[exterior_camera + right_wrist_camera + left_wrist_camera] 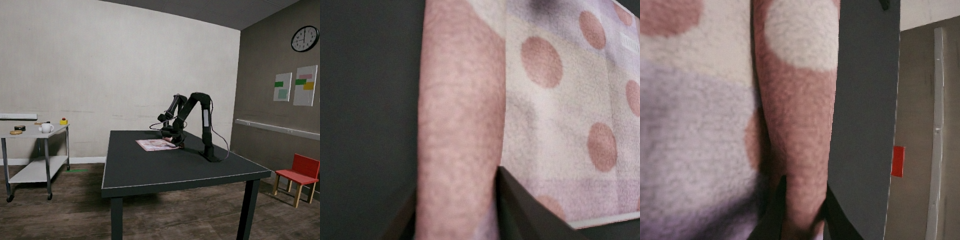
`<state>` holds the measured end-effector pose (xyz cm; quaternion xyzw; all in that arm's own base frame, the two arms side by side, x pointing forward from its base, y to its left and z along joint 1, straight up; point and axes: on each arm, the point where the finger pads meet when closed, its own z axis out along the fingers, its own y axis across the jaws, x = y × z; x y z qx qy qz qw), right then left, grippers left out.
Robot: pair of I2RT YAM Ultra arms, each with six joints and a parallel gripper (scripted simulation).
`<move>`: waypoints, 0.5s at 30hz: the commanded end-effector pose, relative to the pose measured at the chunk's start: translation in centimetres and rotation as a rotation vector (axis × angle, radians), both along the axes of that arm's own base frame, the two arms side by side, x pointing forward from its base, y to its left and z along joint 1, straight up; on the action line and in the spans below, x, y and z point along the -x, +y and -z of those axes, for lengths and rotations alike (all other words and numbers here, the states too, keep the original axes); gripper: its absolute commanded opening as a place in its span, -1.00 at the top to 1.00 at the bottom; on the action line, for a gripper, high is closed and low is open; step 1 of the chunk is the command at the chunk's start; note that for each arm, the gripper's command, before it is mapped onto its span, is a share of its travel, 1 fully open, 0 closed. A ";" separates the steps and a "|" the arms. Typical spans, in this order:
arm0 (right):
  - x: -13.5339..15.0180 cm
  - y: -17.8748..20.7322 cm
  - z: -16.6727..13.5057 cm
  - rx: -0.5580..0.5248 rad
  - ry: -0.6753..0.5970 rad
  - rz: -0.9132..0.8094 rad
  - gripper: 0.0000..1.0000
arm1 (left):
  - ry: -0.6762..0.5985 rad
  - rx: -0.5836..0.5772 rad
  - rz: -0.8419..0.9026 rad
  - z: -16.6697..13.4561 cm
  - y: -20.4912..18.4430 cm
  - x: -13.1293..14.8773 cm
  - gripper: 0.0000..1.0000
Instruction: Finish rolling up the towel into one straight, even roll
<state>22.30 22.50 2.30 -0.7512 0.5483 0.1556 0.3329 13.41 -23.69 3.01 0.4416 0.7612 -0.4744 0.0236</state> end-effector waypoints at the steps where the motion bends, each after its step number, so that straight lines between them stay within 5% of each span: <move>1: 0.0 0.4 -0.1 -0.013 -0.011 -0.009 0.26 | 0.011 -0.012 0.005 0.5 0.2 0.1 0.55; 15: 0.0 0.4 -0.1 -0.013 -0.011 -0.009 0.51 | 0.011 -0.012 0.005 0.5 0.2 0.1 0.55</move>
